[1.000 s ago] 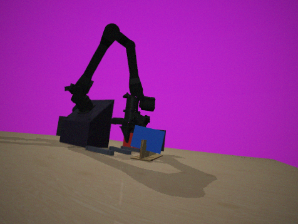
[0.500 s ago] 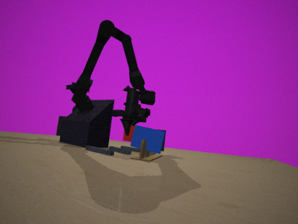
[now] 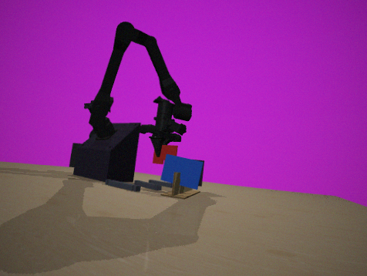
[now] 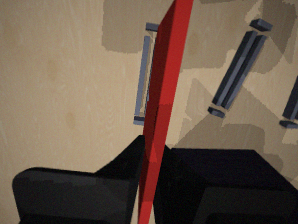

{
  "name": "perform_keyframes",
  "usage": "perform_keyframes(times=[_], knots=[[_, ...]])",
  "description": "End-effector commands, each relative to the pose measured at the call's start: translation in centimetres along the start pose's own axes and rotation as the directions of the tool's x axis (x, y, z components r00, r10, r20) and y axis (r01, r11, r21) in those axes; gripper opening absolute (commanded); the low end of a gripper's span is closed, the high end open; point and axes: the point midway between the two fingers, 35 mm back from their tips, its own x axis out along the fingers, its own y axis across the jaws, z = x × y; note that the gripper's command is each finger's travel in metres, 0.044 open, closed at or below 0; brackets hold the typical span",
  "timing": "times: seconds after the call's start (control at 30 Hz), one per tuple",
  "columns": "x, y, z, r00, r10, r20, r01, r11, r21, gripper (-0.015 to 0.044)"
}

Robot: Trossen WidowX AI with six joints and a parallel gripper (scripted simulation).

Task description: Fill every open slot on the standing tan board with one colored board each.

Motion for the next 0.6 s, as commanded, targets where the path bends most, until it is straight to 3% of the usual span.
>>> perform_keyframes(times=[0.0,0.57], knots=[[-1.3,0.2,0.2,1.000,0.009,0.003,-0.009,1.000,0.009,0.0000],[-3.2,0.1,1.8,1.000,0.015,0.003,-0.015,1.000,-0.026,0.0000]])
